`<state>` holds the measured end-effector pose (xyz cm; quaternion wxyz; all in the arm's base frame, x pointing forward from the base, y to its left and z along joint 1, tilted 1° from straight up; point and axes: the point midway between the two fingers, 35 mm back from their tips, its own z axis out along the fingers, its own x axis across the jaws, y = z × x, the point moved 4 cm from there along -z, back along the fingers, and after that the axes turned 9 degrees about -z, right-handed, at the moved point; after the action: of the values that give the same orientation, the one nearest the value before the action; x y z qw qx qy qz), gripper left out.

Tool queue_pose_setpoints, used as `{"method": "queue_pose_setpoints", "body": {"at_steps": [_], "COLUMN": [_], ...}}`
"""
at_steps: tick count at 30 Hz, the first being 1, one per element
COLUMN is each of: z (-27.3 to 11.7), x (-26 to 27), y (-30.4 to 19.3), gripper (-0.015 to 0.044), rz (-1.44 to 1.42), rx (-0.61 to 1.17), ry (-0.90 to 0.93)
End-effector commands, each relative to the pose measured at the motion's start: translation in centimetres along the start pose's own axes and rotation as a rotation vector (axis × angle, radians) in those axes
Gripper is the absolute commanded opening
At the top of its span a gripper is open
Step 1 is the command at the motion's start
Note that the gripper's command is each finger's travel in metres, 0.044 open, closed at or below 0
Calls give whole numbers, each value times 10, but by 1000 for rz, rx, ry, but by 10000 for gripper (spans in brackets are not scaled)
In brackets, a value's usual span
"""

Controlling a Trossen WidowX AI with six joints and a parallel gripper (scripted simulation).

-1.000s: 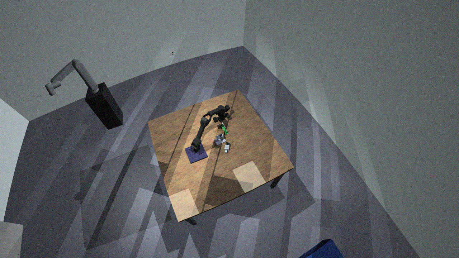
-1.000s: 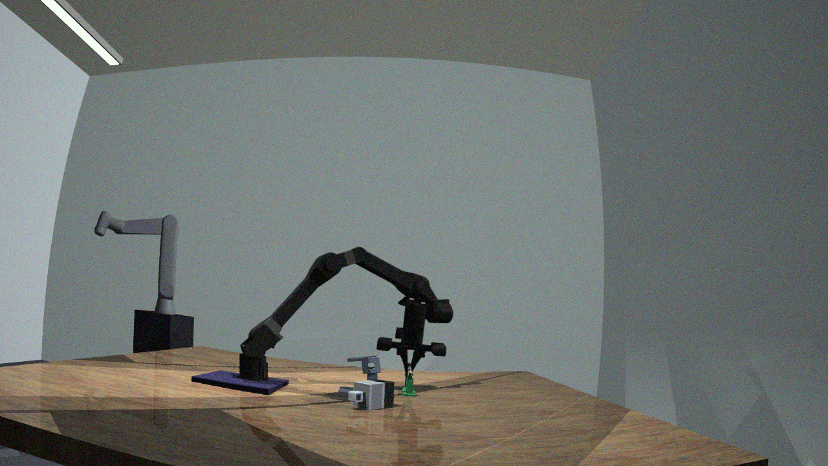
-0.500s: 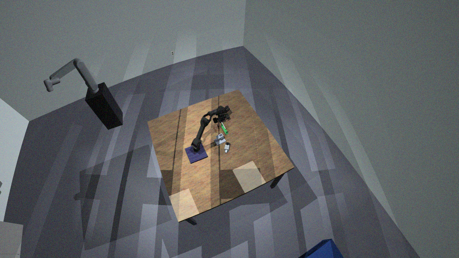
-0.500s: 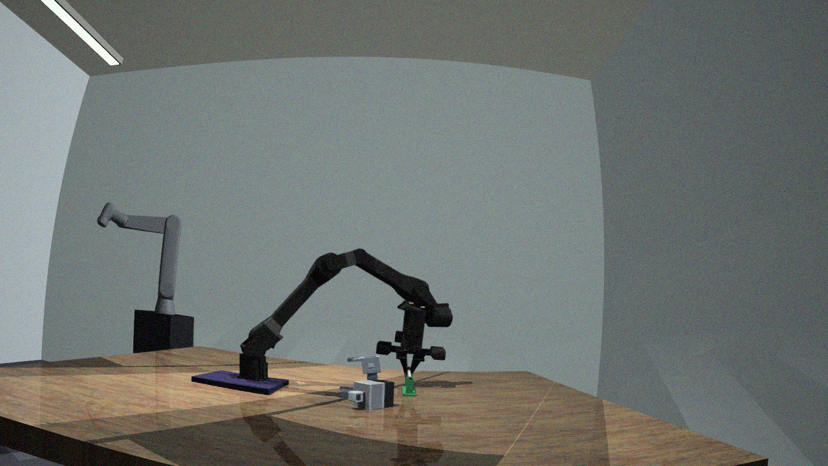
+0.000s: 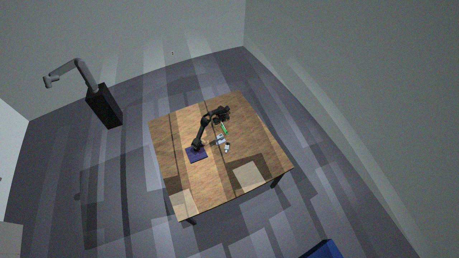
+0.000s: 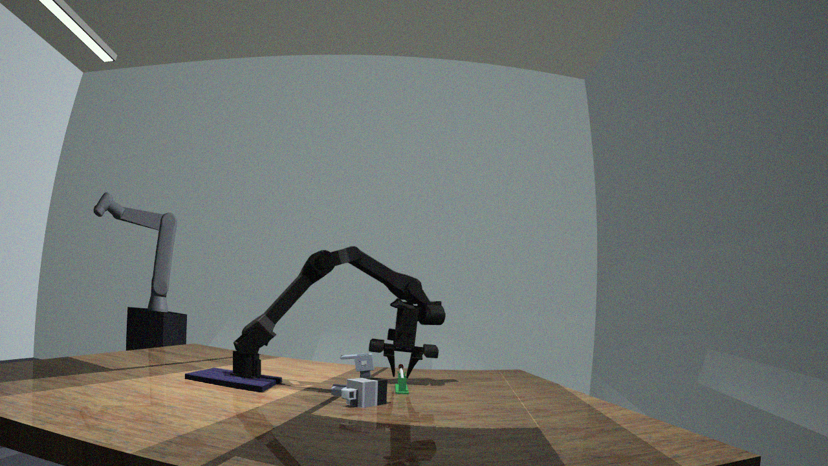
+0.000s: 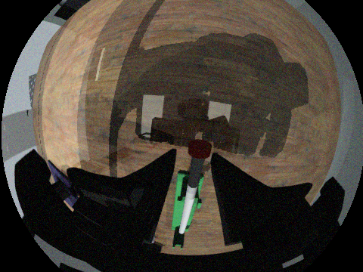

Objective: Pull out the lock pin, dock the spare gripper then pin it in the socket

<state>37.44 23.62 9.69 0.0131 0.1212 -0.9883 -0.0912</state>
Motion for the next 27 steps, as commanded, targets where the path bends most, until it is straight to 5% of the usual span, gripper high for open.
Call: {"method": "queue_pose_setpoints", "body": {"at_steps": [1, 27], "z": [0, -52], "x": [0, 6], "y": [0, 7], "gripper": [200, 200], "rz": [0, 8], "rx": [0, 10], "ry": [-1, 33]}}
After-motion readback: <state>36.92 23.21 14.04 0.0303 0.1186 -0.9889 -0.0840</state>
